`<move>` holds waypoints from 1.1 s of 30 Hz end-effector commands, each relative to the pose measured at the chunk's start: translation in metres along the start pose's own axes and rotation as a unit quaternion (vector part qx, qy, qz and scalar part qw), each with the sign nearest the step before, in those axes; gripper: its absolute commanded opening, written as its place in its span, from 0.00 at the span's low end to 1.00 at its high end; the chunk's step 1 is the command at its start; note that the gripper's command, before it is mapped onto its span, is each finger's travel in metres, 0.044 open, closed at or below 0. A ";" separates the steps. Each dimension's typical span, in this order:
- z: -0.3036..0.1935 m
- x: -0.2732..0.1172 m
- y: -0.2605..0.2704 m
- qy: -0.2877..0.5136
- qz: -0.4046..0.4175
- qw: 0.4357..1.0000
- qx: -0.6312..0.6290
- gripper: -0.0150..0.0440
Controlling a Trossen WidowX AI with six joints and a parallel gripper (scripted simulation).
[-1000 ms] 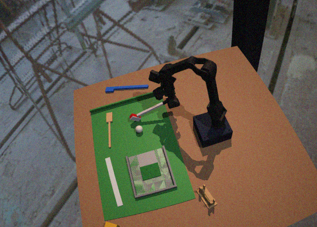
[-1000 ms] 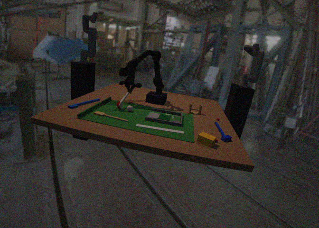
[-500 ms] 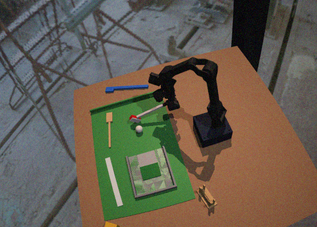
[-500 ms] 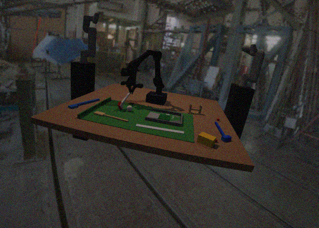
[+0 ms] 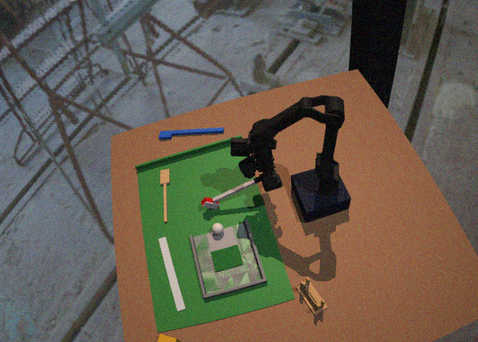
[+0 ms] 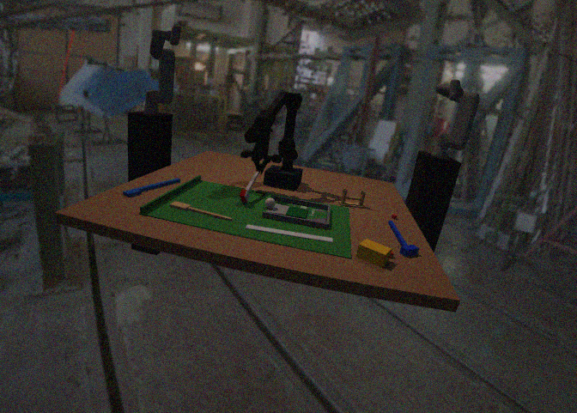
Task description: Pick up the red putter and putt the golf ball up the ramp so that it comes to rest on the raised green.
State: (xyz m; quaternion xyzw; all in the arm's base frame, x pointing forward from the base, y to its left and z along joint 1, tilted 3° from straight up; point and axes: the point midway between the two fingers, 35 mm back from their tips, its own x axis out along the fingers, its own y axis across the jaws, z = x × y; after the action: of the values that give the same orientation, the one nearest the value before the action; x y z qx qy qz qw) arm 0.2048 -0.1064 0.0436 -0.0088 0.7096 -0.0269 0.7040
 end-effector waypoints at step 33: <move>0.000 -0.050 0.003 -0.003 -0.001 1.000 0.000 0.25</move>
State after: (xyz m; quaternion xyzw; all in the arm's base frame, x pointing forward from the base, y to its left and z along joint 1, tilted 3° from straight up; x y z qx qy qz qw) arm 0.2042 -0.1002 0.0934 -0.0089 0.7087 -0.0274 0.7049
